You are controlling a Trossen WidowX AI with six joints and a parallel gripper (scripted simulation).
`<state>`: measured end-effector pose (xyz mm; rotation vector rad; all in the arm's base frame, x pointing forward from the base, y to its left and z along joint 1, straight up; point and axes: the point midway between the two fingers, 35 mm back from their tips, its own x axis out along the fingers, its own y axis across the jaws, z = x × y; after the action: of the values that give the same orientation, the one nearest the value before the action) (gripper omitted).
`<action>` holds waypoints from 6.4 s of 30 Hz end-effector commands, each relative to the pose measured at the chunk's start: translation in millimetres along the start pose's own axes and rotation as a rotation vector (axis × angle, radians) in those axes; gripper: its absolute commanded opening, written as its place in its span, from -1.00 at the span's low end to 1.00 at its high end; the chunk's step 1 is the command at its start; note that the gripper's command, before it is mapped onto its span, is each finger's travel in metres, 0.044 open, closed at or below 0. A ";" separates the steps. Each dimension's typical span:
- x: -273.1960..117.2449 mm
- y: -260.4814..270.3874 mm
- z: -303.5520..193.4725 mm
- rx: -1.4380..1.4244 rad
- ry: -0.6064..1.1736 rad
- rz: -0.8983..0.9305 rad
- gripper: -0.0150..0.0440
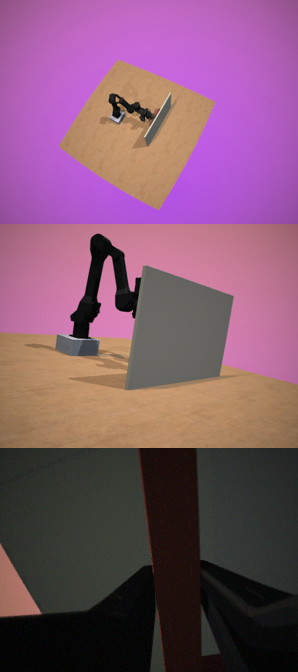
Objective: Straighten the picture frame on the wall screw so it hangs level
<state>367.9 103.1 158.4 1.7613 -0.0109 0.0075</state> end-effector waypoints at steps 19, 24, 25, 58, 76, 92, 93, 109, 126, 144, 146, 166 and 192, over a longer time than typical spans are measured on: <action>0.1 4.5 0.0 -0.005 0.004 0.002 -0.49; 0.1 6.1 0.0 -0.005 0.004 0.002 -0.49; 0.1 6.5 0.0 -0.005 0.004 0.002 -0.49; 0.1 15.6 -0.1 -0.005 0.004 0.002 -0.49; 0.1 16.9 -0.1 -0.005 0.004 0.002 -0.49; 0.1 15.7 -0.2 -0.005 0.004 0.002 -0.49; 0.1 15.5 -0.3 -0.005 0.004 0.002 -0.49; 0.1 17.5 -2.1 -0.005 0.004 0.002 -0.49; 0.1 16.3 -5.8 -0.004 0.004 0.002 -0.49; 0.1 16.8 -7.6 -0.004 0.004 0.002 -0.49; 0.1 16.2 -7.6 -0.004 0.004 0.002 -0.49; 0.3 9.5 -7.6 -0.004 0.004 0.002 -0.49; 0.5 2.7 -7.6 -0.045 0.003 -0.014 -0.49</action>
<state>368.4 110.0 162.2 1.7268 0.0059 -0.0005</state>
